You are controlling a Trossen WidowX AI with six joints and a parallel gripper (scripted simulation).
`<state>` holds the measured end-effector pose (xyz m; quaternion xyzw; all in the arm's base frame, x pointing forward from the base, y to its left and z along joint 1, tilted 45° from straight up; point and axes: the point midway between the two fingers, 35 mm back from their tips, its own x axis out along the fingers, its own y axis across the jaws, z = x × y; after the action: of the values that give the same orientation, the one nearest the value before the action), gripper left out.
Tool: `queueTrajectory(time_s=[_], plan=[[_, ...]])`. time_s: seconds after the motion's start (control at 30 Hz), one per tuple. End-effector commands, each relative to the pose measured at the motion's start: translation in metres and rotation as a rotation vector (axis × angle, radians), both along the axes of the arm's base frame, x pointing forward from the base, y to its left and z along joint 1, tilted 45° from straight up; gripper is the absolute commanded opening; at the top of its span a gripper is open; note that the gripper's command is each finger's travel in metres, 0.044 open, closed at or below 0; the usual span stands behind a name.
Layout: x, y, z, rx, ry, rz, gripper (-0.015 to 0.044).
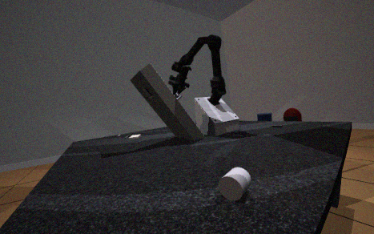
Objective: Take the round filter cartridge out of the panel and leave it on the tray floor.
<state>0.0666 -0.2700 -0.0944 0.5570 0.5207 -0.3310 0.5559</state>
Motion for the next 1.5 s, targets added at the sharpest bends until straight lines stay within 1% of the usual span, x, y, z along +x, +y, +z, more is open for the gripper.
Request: queueTrajectory(time_s=[0.0,0.33,0.77,0.83,1.07,1.47], plan=[[-0.027,0.007,-0.02,0.009,0.064,-0.07,0.0],[-0.09,0.038,-0.068,0.025,0.226,-0.245,0.0],[-0.152,0.102,-0.109,0.074,0.43,-0.455,0.0],[-0.156,0.11,-0.112,0.081,0.449,-0.474,0.0],[-0.157,0.112,-0.114,0.082,0.452,-0.477,0.0],[-0.154,0.14,-0.146,0.082,0.453,-0.477,0.0]])
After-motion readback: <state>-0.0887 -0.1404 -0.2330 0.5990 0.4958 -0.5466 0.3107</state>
